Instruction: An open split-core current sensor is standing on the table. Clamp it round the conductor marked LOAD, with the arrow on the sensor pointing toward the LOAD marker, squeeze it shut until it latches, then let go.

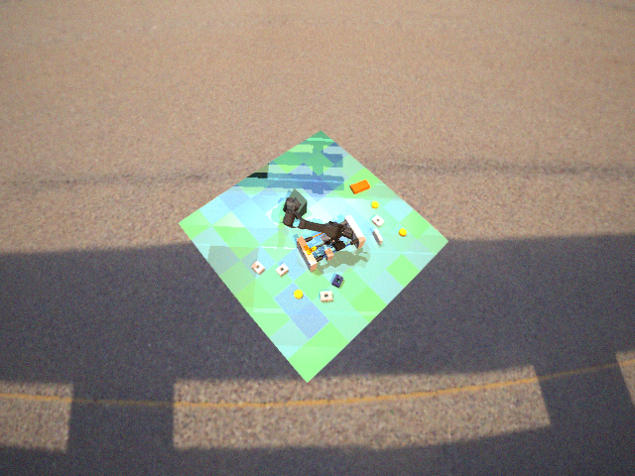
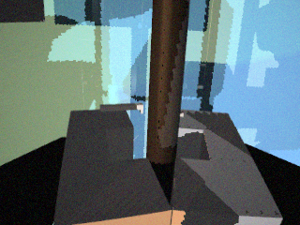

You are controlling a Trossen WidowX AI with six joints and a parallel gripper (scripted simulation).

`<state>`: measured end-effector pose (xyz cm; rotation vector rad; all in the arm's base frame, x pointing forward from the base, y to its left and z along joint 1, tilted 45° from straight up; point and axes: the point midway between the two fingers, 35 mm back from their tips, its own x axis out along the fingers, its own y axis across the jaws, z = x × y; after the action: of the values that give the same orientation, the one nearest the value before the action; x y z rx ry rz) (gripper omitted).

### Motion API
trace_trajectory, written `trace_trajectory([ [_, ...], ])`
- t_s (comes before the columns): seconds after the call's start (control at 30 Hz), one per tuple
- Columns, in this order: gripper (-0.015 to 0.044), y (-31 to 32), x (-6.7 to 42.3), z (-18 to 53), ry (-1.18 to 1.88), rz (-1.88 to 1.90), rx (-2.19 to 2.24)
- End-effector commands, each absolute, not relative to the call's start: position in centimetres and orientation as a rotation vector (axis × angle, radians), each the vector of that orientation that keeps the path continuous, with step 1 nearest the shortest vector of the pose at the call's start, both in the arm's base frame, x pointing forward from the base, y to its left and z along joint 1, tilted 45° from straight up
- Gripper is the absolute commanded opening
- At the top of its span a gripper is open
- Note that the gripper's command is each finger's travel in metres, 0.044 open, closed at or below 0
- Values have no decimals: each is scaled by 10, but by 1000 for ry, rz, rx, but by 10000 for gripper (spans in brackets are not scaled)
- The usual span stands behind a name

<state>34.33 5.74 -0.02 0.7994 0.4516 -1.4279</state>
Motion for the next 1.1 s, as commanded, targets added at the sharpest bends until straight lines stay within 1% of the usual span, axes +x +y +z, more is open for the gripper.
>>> trace_trajectory([
  [0.0, 44, 58, 344, 0, 451, -1427, 802],
  [0.07, 0, 58, 344, 0, 451, -1427, 802],
  [1.07, 0, 58, 344, 0, 451, -1427, 802],
])
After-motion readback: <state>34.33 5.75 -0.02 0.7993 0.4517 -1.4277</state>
